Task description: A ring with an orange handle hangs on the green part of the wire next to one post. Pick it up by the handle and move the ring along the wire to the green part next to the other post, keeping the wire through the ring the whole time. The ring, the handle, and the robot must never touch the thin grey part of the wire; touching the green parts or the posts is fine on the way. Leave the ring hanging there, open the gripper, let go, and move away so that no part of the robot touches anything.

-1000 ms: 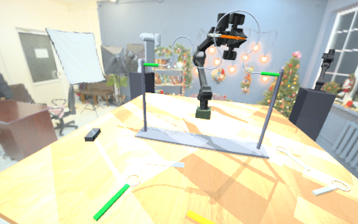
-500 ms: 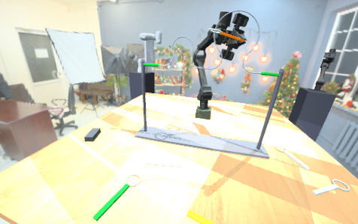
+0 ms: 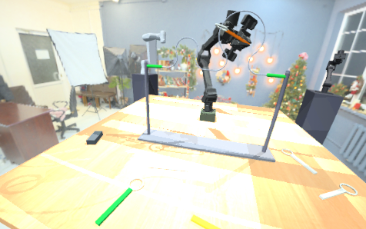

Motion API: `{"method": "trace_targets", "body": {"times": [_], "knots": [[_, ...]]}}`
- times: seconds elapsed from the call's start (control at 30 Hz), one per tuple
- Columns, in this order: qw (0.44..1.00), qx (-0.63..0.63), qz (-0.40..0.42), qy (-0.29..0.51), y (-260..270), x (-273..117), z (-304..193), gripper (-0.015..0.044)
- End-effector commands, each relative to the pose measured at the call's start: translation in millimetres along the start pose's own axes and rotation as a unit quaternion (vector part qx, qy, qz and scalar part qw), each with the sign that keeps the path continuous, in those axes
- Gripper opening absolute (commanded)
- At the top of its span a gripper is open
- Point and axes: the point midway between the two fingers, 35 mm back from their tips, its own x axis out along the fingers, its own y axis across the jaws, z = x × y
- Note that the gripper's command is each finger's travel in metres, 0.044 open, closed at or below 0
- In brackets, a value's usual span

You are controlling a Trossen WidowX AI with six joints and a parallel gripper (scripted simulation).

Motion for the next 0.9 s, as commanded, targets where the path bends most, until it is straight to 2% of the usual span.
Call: {"method": "trace_targets", "body": {"times": [0.0,0.87], "knots": [[1.0,-0.022,-0.009,-0.006,1.0,-0.7,1.6,-0.015],[0.983,-0.161,-0.087,-0.024,-8.2,-0.2,2.9,-0.015]]}}
